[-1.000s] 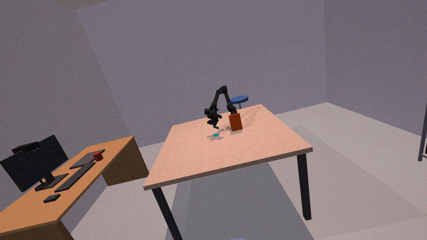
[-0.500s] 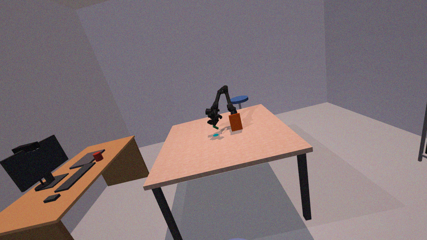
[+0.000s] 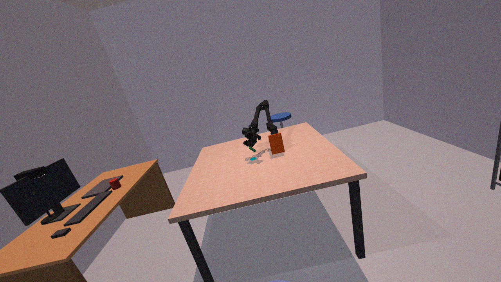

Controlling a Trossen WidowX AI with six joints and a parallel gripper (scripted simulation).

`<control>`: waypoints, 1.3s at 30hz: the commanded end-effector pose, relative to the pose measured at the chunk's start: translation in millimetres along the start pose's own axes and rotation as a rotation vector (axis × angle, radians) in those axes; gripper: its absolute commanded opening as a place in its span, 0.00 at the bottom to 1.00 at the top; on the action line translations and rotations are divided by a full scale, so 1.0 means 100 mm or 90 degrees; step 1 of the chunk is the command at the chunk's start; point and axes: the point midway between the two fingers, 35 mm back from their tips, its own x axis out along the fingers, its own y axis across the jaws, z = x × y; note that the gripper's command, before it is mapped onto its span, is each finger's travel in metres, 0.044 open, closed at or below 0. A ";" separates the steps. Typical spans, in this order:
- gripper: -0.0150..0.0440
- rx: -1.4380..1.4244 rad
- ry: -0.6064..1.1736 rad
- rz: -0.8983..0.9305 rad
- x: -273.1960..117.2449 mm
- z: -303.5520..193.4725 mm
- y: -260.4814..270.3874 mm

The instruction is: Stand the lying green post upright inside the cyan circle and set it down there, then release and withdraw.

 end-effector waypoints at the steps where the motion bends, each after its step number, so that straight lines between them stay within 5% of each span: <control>1: 0.29 -0.012 -0.026 -0.005 -0.02 0.02 0.00; 39: 0.29 -0.093 -0.177 -0.064 -0.18 0.05 -0.03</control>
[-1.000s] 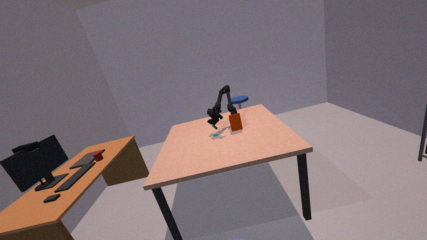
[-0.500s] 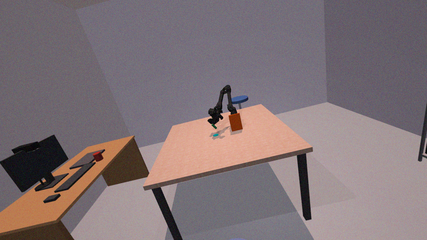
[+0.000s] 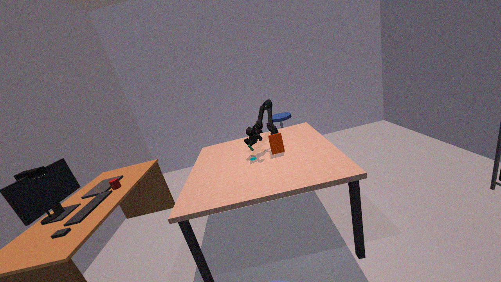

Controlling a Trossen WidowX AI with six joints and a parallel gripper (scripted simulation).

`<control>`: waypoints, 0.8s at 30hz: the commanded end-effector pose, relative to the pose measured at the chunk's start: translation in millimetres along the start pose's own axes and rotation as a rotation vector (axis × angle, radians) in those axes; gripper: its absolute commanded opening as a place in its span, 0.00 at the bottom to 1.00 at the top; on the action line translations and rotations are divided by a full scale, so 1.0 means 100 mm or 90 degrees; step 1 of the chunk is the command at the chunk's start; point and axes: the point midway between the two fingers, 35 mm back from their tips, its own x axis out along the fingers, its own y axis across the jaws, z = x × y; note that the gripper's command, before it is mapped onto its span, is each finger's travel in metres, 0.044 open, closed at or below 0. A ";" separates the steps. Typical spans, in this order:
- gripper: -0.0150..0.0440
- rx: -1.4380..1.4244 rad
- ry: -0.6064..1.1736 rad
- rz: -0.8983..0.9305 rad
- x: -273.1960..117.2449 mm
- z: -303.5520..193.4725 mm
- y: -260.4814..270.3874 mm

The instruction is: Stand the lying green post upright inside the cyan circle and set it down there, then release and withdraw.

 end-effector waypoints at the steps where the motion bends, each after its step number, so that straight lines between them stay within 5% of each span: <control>1: 0.29 -0.017 -0.023 -0.011 -0.03 0.03 0.00; 24: 0.29 -0.083 -0.102 -0.062 -0.15 0.07 -0.01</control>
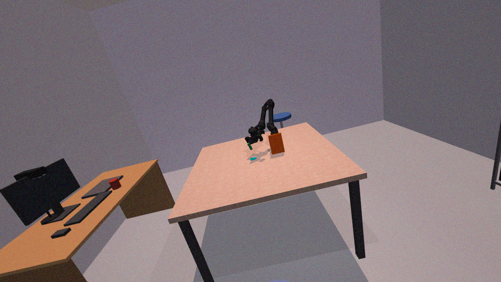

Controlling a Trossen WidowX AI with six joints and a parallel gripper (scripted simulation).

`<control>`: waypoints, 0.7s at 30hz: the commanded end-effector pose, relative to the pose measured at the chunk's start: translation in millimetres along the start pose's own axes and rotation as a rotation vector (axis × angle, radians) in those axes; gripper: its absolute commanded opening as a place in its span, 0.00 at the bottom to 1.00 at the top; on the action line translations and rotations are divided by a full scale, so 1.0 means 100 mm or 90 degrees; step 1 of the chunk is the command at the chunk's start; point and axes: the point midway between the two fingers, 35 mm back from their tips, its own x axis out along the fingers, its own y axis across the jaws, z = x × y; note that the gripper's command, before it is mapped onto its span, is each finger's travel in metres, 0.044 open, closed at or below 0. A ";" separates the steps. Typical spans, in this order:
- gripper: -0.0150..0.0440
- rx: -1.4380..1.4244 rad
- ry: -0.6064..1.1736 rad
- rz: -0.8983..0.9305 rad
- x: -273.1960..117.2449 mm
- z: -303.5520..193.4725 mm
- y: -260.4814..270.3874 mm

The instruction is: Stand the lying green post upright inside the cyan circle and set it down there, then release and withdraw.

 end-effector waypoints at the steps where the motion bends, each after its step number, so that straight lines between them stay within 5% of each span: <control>1: 0.29 -0.020 -0.020 -0.013 -0.03 0.03 0.00; 21: 0.29 -0.088 -0.080 -0.064 -0.15 0.08 0.00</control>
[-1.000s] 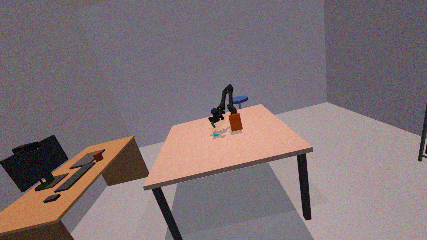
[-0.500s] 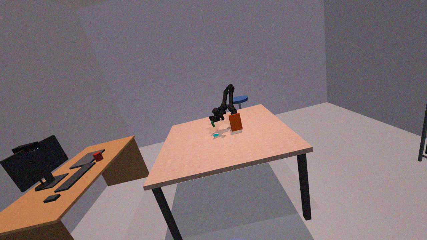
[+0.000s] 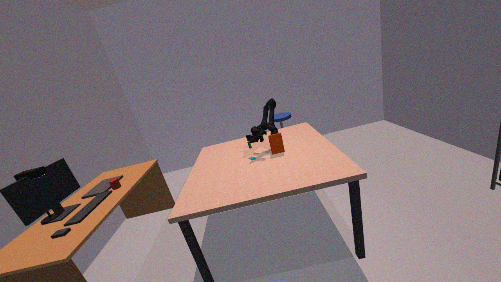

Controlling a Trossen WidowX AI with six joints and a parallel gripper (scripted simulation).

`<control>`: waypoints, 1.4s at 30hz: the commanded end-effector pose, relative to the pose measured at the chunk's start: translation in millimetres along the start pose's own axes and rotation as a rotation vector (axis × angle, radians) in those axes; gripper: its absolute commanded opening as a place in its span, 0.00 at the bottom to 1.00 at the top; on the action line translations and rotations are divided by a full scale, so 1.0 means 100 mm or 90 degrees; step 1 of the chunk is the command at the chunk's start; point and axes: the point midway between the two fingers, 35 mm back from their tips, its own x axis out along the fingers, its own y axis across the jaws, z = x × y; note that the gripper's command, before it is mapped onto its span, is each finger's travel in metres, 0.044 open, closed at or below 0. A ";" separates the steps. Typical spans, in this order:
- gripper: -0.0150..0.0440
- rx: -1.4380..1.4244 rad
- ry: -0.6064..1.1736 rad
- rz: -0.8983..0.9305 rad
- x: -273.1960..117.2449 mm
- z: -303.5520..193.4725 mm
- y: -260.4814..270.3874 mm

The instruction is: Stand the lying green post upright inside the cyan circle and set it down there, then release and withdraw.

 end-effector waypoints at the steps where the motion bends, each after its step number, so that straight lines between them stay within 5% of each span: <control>1: 0.29 -0.020 -0.016 -0.012 -0.03 0.03 0.00; 42: 0.29 -0.025 -0.005 -0.001 0.02 -0.32 -0.07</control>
